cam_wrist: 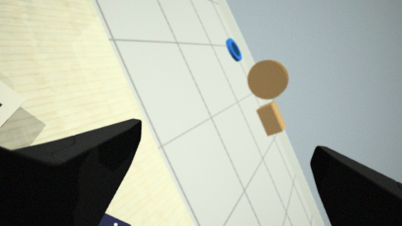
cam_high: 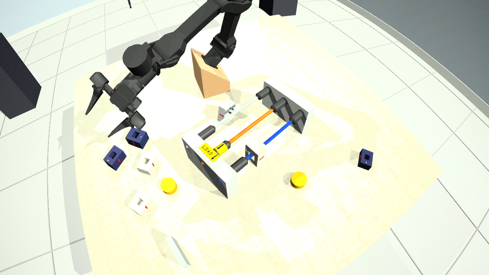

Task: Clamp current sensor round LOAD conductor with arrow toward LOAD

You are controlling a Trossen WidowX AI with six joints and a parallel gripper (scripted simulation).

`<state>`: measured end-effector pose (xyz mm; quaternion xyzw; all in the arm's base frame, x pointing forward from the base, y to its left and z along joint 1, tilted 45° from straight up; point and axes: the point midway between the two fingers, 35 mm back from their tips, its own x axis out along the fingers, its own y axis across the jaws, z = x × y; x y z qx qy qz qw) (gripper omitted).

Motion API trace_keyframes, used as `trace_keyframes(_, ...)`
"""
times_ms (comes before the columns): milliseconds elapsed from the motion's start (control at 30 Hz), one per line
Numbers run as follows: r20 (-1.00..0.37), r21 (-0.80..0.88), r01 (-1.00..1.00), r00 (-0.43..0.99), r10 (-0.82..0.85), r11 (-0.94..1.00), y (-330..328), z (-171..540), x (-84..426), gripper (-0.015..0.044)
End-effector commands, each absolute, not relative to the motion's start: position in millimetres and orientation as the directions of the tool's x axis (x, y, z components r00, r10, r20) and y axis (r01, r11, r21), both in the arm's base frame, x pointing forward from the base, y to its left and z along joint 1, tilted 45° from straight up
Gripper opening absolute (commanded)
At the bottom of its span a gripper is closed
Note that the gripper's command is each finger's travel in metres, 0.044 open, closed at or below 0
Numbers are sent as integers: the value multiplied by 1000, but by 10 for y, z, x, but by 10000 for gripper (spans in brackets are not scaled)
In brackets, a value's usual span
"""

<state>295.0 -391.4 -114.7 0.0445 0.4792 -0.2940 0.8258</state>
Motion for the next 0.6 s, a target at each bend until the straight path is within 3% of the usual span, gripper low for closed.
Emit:
trace_keyframes(0, -815, -209, 527, 371, -444, 824, -3906, -1123, 2967, 426)
trace_keyframes(267, -701, -221, 471, 532, -475, 854, -3434, -98, 3626, 440)
trace_keyframes(567, -517, -197, 385, 740, -429, 902, -2466, 1151, 4094, 440)
